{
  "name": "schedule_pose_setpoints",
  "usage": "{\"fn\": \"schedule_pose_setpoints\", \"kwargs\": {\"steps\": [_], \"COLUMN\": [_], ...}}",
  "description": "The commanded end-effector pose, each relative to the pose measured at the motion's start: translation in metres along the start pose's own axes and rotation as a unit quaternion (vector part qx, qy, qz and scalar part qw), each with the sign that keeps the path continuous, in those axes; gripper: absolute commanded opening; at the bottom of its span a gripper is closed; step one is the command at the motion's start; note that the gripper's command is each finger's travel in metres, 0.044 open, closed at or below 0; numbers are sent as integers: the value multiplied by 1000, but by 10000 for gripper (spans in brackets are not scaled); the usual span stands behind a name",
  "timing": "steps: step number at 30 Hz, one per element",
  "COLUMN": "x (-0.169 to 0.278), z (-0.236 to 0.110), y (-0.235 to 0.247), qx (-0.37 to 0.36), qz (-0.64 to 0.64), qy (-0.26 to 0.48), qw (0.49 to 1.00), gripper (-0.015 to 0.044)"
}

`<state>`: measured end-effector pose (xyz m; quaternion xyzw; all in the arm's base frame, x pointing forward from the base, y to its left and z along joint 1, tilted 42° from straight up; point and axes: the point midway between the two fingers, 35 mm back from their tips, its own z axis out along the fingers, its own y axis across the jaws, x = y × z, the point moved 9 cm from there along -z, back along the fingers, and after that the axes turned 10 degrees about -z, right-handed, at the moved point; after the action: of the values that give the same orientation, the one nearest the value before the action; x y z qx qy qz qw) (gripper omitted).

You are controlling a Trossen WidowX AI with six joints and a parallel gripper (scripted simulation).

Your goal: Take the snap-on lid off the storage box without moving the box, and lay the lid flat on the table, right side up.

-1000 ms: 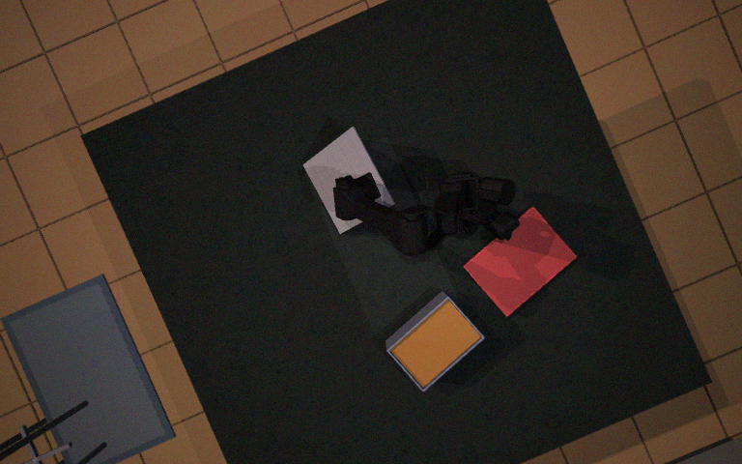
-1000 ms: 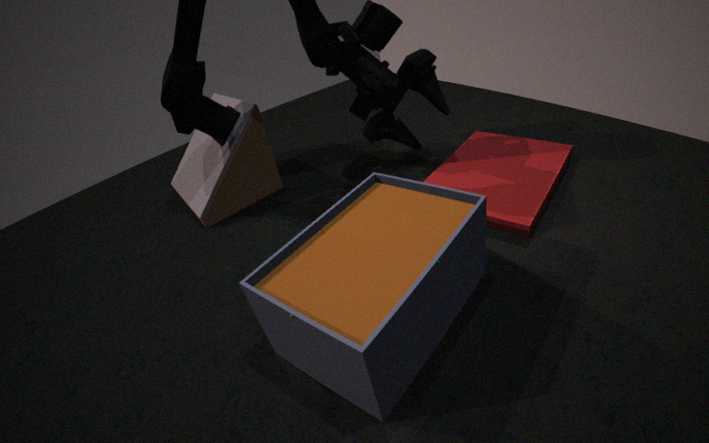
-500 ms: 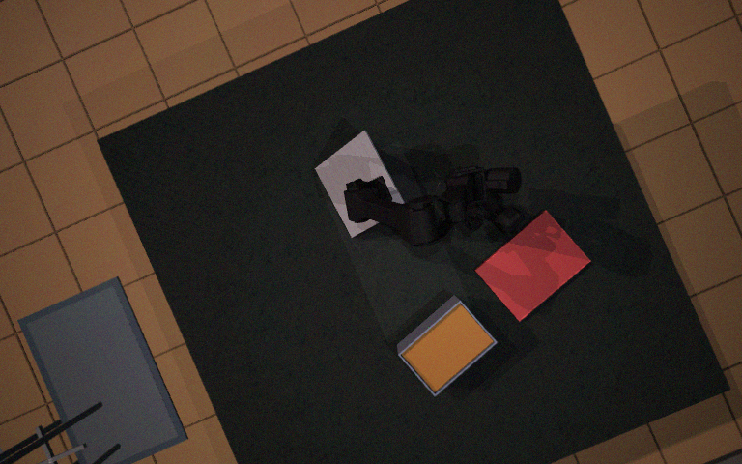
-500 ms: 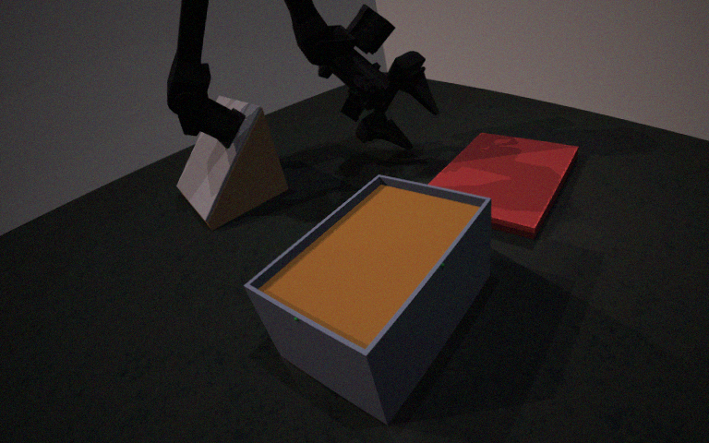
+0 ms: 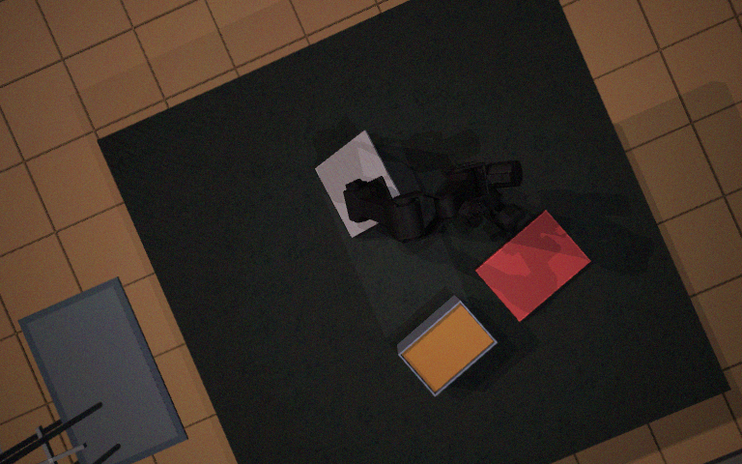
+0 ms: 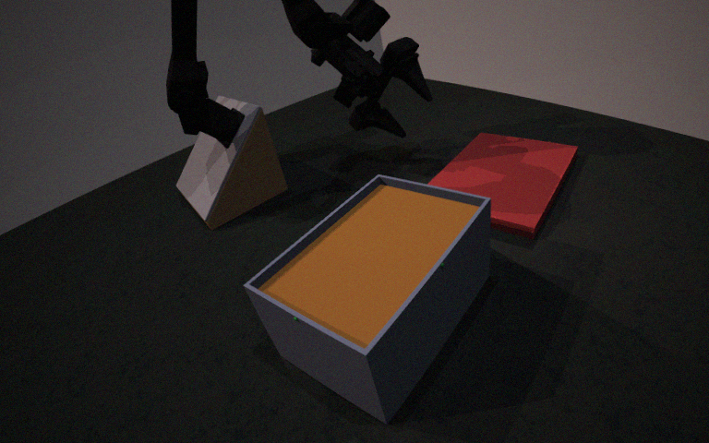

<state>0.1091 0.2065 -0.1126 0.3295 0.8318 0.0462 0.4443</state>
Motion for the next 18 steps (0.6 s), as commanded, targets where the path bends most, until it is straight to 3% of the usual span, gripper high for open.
{"fn": "schedule_pose_setpoints", "kwargs": {"steps": [1,18], "x": [0,-2], "z": [-8,-38], "y": [6,22], "qx": [-4,-4], "qz": [4,4], "qy": [-1,0], "qw": [1000,1000], "gripper": [440,440]}}
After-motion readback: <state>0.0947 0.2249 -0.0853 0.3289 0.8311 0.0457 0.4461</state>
